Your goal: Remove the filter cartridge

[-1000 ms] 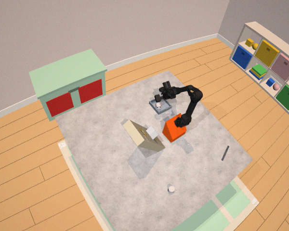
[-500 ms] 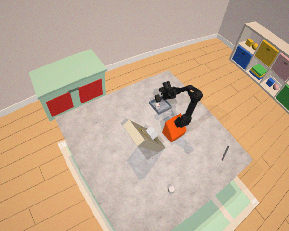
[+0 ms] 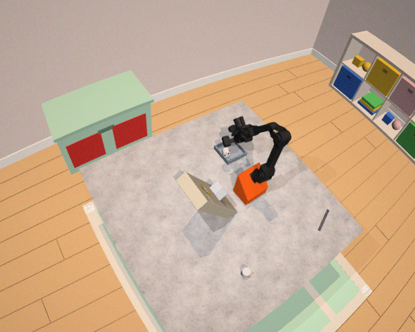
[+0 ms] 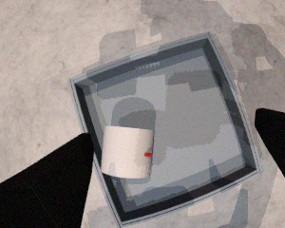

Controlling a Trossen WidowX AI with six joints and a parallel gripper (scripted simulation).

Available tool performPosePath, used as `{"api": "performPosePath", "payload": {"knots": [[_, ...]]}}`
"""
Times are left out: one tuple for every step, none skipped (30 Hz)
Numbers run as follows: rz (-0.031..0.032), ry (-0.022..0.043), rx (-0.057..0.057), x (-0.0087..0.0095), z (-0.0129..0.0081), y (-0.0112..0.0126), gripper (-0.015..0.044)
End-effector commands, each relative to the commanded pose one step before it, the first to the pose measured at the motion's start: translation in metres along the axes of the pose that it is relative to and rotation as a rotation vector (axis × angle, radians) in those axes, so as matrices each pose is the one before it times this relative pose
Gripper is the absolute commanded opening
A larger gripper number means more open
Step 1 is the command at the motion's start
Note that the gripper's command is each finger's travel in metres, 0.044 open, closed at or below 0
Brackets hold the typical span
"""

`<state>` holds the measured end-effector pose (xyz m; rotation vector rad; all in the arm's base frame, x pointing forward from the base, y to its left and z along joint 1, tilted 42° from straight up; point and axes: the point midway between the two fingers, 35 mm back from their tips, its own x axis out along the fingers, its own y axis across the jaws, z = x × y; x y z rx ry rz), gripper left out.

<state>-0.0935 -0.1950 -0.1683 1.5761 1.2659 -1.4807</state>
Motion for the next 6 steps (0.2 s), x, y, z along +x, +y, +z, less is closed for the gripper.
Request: {"api": "performPosePath", "payload": {"knots": [[-0.00028,0.00243,-0.0016,0.00035,-0.00079,-0.0001,0.044],[0.0,0.0,0.0,0.0,0.0,0.0,0.044],[0.0,0.0,0.0,0.0,0.0,0.0,0.044],[0.0,0.0,0.0,0.0,0.0,0.0,0.044],[0.0,0.0,0.0,0.0,0.0,0.0,0.044],[0.0,0.0,0.0,0.0,0.0,0.0,0.044]]}}
